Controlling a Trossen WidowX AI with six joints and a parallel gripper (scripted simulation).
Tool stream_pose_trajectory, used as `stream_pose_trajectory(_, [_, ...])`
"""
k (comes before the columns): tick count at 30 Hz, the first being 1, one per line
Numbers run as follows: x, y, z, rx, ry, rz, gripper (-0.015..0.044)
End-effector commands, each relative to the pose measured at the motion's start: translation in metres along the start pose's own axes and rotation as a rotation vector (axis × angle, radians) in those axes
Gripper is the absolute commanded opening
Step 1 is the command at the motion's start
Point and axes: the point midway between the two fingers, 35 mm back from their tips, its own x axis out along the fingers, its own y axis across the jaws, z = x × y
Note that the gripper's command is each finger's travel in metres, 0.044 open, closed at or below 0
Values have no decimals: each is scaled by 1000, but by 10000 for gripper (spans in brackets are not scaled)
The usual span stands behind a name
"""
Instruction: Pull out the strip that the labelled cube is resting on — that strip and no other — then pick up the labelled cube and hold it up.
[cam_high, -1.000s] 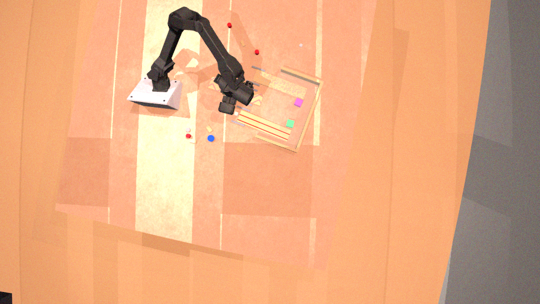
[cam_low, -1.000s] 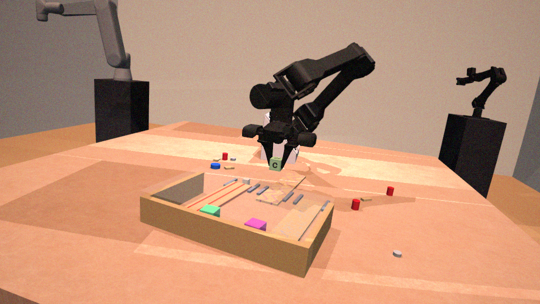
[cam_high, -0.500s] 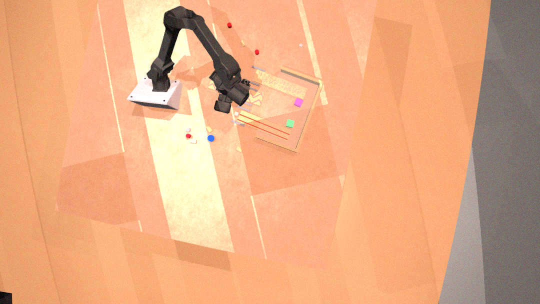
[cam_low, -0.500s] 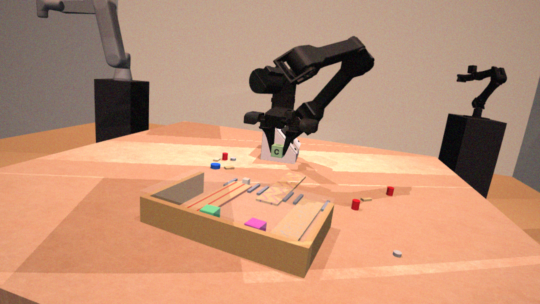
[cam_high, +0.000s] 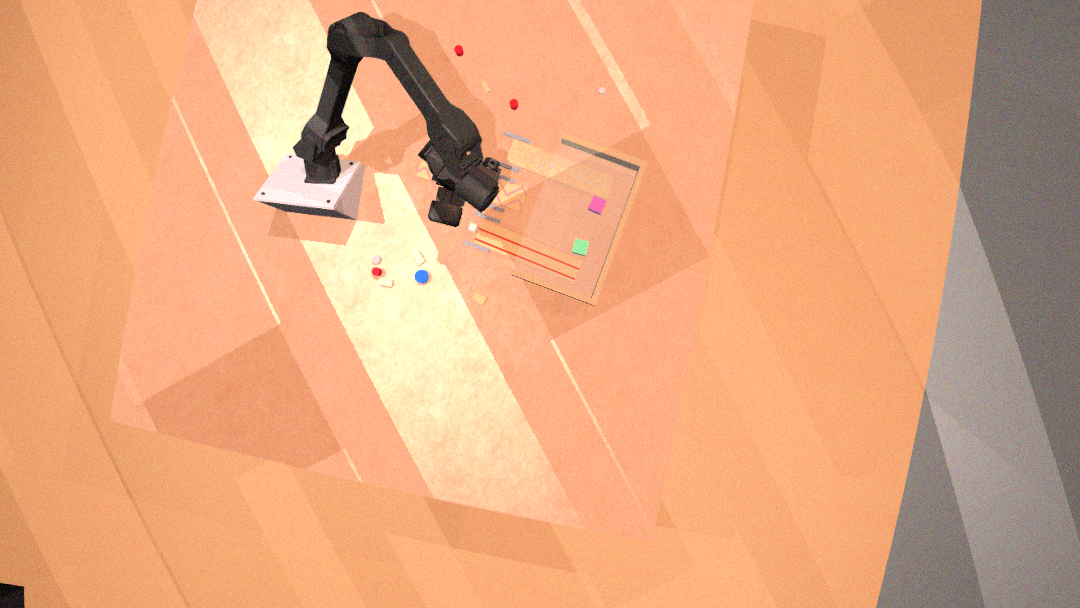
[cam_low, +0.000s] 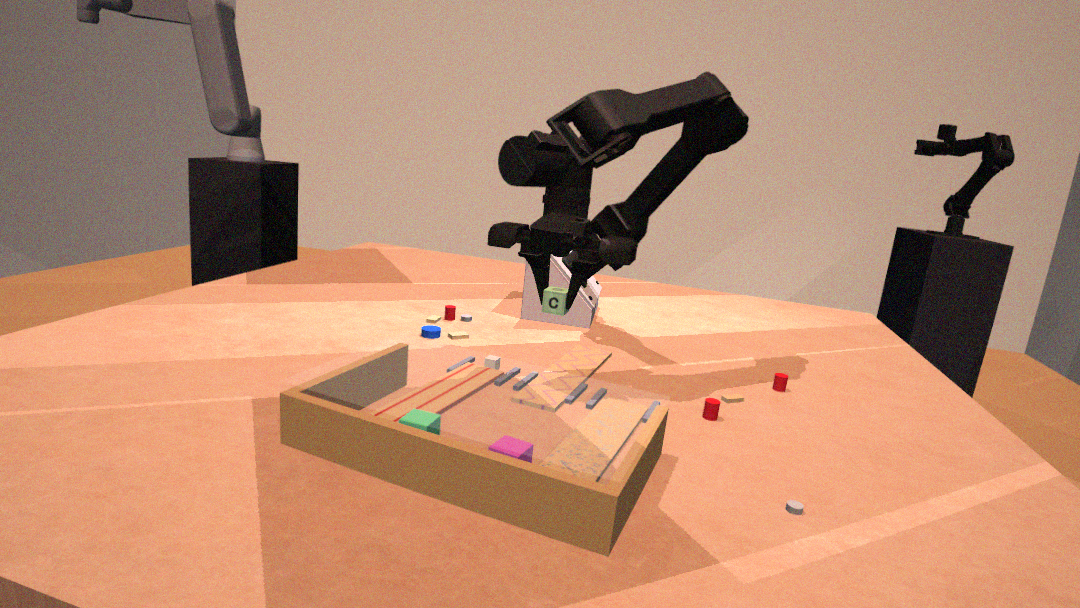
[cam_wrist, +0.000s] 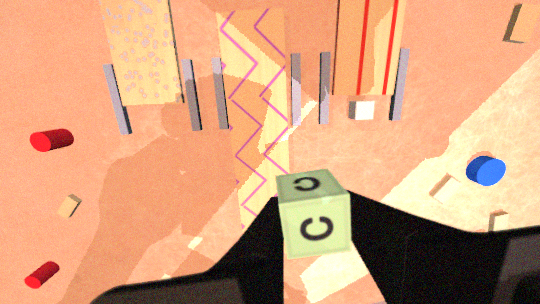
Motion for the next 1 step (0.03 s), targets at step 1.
stream_pose_trajectory(1, [0, 0, 0, -5, 1, -3, 0])
